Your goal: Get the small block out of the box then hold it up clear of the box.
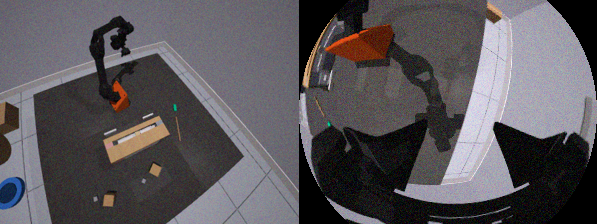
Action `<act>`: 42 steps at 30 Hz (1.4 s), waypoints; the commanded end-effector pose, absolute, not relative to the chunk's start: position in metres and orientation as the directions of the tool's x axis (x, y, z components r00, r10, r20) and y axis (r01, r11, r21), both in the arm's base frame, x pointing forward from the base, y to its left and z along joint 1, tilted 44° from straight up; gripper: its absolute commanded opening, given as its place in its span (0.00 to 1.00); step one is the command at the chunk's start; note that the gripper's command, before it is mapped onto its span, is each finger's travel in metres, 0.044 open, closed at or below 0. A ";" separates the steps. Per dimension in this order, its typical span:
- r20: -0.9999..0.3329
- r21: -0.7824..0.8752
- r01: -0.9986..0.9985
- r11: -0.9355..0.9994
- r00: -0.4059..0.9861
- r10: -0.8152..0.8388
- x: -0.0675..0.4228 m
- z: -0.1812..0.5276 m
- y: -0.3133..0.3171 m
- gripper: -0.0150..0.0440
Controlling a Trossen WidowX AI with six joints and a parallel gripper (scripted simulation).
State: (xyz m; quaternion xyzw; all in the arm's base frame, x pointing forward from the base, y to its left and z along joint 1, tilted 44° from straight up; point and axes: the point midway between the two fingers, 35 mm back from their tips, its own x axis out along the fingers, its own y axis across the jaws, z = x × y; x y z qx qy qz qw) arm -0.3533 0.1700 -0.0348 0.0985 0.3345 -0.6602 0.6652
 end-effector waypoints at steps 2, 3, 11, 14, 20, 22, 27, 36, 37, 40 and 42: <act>-0.588 -0.263 0.962 0.079 -0.095 -0.804 -0.344 -0.035 0.179 0.93; -0.602 -0.202 0.979 0.039 -0.093 -0.793 -0.333 -0.036 0.191 0.93; -0.701 0.315 0.875 -0.368 -0.047 -0.712 -0.214 -0.035 0.269 0.93; -0.722 0.476 0.714 -0.514 -0.017 -0.692 -0.162 -0.033 0.287 0.93; -0.734 0.658 0.297 -0.692 0.046 -0.678 -0.064 -0.024 0.301 0.93; -0.731 0.681 0.140 -0.719 0.067 -0.679 -0.032 -0.021 0.300 0.93; -0.708 0.654 -0.264 -0.709 0.119 -0.697 0.046 -0.010 0.287 0.93; -0.614 0.326 -0.825 -0.461 0.186 -0.767 0.169 0.018 0.226 0.93; -0.599 0.273 -0.864 -0.422 0.190 -0.777 0.181 0.021 0.216 0.93; -0.553 0.100 -0.948 -0.303 0.200 -0.809 0.213 0.032 0.186 0.93; -0.519 -0.021 -0.974 -0.224 0.203 -0.830 0.232 0.040 0.164 0.93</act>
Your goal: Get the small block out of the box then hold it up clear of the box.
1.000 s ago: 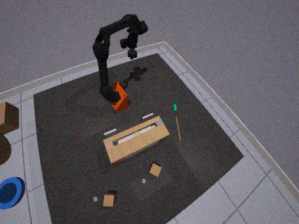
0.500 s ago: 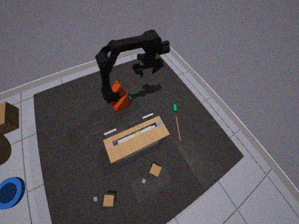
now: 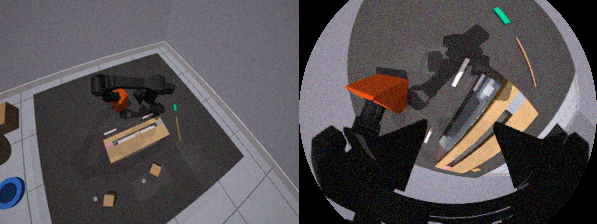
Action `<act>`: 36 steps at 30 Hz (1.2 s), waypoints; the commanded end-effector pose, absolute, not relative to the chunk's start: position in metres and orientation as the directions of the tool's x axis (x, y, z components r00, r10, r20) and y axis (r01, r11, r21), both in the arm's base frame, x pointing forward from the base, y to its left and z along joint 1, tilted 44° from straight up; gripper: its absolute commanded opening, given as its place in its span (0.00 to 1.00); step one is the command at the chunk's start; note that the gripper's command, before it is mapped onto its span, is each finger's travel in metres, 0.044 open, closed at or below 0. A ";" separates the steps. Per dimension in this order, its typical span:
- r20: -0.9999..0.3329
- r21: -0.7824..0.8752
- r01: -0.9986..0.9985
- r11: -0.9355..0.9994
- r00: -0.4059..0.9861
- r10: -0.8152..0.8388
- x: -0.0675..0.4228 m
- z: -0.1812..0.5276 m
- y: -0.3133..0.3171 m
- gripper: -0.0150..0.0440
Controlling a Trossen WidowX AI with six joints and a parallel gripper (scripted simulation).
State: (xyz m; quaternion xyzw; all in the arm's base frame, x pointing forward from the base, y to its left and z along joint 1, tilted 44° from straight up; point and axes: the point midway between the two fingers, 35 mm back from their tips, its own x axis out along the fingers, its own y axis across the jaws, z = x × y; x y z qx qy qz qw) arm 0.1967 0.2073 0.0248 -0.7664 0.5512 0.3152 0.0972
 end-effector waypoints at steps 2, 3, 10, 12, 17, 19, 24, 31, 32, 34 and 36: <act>-0.493 -0.111 -0.979 -0.170 0.203 -0.846 0.244 0.045 0.148 0.93; -0.489 -0.125 -0.979 -0.162 0.203 -0.848 0.246 0.046 0.145 0.93; -0.488 -0.128 -0.979 -0.161 0.203 -0.849 0.246 0.046 0.145 0.93; -0.488 -0.128 -0.979 -0.160 0.203 -0.849 0.247 0.046 0.144 0.93; -0.487 -0.128 -0.979 -0.158 0.200 -0.850 0.249 0.042 0.142 0.93; -0.486 -0.128 -0.979 -0.156 0.199 -0.851 0.250 0.040 0.140 0.93; -0.483 -0.129 -0.980 -0.151 0.195 -0.854 0.253 0.033 0.135 0.93; -0.479 -0.130 -0.981 -0.145 0.190 -0.857 0.256 0.025 0.128 0.93; -0.478 -0.130 -0.981 -0.144 0.189 -0.858 0.257 0.023 0.127 0.93; -0.477 -0.130 -0.981 -0.142 0.188 -0.859 0.258 0.021 0.125 0.93; -0.476 -0.130 -0.982 -0.141 0.186 -0.860 0.259 0.019 0.123 0.93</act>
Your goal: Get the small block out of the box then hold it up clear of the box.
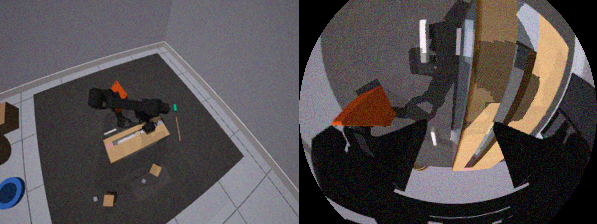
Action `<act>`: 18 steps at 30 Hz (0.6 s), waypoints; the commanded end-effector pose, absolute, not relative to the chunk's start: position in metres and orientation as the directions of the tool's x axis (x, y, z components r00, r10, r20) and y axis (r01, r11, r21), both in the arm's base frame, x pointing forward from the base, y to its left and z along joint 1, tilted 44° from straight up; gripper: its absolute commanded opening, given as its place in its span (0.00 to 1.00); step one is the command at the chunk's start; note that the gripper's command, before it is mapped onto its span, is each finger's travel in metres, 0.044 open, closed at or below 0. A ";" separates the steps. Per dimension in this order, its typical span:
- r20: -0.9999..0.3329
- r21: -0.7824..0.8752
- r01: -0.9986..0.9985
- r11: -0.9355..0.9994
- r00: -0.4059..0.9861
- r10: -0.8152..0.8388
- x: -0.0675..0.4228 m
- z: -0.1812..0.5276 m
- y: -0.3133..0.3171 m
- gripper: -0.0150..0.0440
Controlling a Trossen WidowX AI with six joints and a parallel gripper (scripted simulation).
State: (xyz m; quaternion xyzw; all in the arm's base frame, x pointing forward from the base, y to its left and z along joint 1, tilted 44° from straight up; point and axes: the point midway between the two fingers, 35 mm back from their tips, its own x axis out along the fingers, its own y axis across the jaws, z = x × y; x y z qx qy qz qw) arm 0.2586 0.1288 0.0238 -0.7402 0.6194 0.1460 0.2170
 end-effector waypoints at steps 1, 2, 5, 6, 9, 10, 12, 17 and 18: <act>-0.475 -0.130 -0.982 -0.140 0.185 -0.860 0.259 0.017 0.122 0.93; -0.474 -0.130 -0.982 -0.139 0.184 -0.861 0.260 0.016 0.121 0.93; -0.472 -0.130 -0.982 -0.136 0.182 -0.862 0.261 0.013 0.118 0.93; -0.472 -0.130 -0.982 -0.135 0.181 -0.863 0.261 0.011 0.117 0.93; -0.470 -0.131 -0.983 -0.132 0.179 -0.864 0.262 0.008 0.114 0.93; -0.469 -0.131 -0.983 -0.131 0.178 -0.865 0.263 0.007 0.113 0.93; -0.468 -0.131 -0.983 -0.129 0.176 -0.866 0.264 0.004 0.111 0.93; -0.464 -0.131 -0.983 -0.125 0.172 -0.869 0.265 -0.001 0.105 0.93; -0.464 -0.131 -0.984 -0.124 0.171 -0.869 0.265 -0.003 0.104 0.93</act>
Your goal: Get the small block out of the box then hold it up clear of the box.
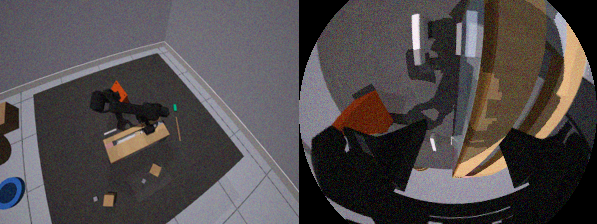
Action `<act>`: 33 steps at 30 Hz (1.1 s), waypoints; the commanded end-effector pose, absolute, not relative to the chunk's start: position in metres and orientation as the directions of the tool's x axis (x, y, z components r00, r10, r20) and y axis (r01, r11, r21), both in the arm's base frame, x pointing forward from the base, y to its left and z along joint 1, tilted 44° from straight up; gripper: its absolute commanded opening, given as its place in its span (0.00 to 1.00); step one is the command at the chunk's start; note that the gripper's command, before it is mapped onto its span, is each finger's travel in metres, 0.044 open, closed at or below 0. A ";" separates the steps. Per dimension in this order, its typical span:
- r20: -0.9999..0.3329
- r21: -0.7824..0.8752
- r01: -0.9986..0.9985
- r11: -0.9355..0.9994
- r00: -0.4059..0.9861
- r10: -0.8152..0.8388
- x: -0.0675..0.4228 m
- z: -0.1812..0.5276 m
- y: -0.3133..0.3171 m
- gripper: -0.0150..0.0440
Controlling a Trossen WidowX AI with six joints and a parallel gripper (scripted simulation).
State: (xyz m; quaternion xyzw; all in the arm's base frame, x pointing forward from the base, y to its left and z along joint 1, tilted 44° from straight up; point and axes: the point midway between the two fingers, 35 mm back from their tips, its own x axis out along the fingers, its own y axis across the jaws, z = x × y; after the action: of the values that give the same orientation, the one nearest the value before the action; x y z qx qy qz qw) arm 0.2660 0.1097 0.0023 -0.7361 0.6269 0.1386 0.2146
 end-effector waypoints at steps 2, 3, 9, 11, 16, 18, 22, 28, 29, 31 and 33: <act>-0.462 -0.131 -0.984 -0.122 0.170 -0.870 0.266 -0.005 0.102 0.93; -0.462 -0.131 -0.984 -0.121 0.169 -0.871 0.266 -0.006 0.101 0.93; -0.468 -0.142 -0.983 -0.115 0.169 -0.867 0.268 -0.006 0.102 0.93; -0.468 -0.142 -0.983 -0.115 0.169 -0.867 0.268 -0.005 0.101 0.93; -0.467 -0.141 -0.983 -0.115 0.168 -0.868 0.268 0.001 0.094 0.93; -0.466 -0.141 -0.983 -0.115 0.168 -0.868 0.268 0.002 0.092 0.93; -0.466 -0.140 -0.983 -0.115 0.168 -0.869 0.268 0.007 0.087 0.93; -0.465 -0.140 -0.983 -0.115 0.168 -0.869 0.268 0.013 0.080 0.93; -0.465 -0.140 -0.983 -0.115 0.168 -0.869 0.268 0.014 0.079 0.93; -0.465 -0.140 -0.983 -0.115 0.168 -0.869 0.268 0.016 0.076 0.93; -0.465 -0.140 -0.983 -0.115 0.168 -0.869 0.268 0.018 0.074 0.93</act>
State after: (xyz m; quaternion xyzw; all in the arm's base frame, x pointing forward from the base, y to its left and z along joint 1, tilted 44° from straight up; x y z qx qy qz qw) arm 0.2694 0.0797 0.0150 -0.7332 0.6307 0.1347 0.2157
